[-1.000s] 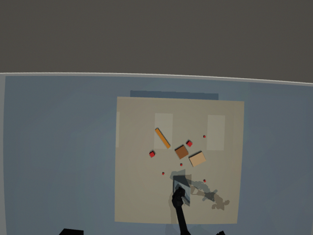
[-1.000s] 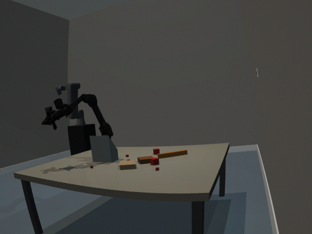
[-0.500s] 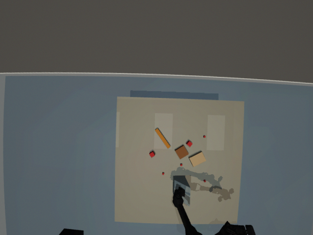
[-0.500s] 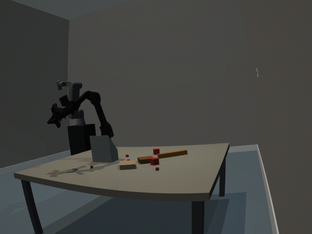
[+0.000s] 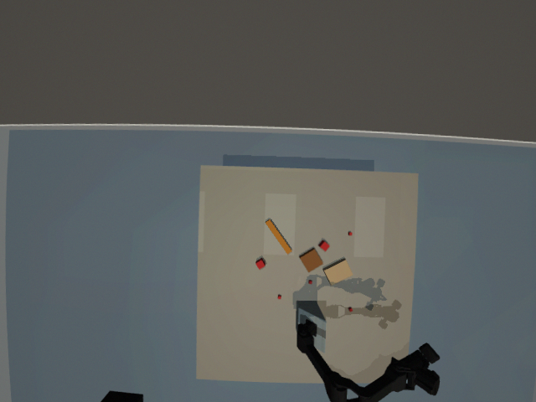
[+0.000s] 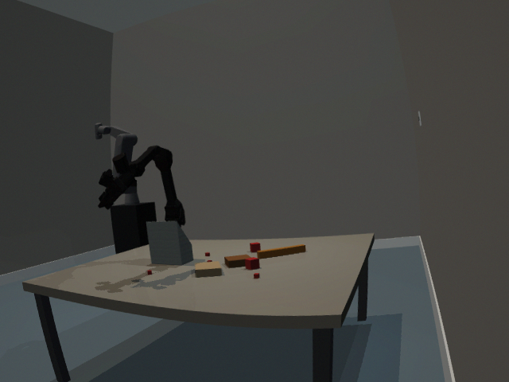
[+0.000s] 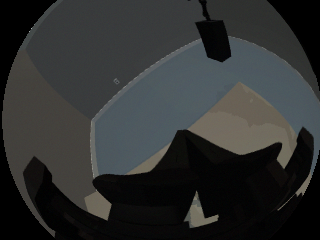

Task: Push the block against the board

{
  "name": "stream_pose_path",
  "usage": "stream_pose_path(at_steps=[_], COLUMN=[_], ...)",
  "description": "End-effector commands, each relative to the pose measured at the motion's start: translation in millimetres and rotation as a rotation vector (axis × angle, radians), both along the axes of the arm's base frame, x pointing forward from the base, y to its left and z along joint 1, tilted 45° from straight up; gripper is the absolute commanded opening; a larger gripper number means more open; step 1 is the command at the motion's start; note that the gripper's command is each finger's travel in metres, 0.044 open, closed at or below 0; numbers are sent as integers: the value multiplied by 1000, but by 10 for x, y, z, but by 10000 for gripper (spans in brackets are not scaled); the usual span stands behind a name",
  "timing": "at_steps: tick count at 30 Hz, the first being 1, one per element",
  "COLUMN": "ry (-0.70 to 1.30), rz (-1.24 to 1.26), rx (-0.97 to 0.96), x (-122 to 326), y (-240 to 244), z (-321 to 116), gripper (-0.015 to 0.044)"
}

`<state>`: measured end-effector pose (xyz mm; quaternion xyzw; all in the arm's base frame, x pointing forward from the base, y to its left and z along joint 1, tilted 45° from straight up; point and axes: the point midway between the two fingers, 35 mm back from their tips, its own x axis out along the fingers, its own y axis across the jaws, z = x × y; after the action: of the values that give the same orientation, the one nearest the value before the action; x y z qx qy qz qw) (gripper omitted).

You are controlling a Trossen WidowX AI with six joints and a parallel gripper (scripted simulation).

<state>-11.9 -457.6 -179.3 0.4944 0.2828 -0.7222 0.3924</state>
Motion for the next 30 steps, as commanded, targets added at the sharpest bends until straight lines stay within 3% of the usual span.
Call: stream_pose_path(at_steps=[1, 17, 30], ry=[-43, -219, -317], rz=[97, 504, 759], rx=[53, 359, 616], x=[353, 1882, 2754], y=[39, 778, 1677], z=[-63, -321, -384], gripper=[0, 0, 0])
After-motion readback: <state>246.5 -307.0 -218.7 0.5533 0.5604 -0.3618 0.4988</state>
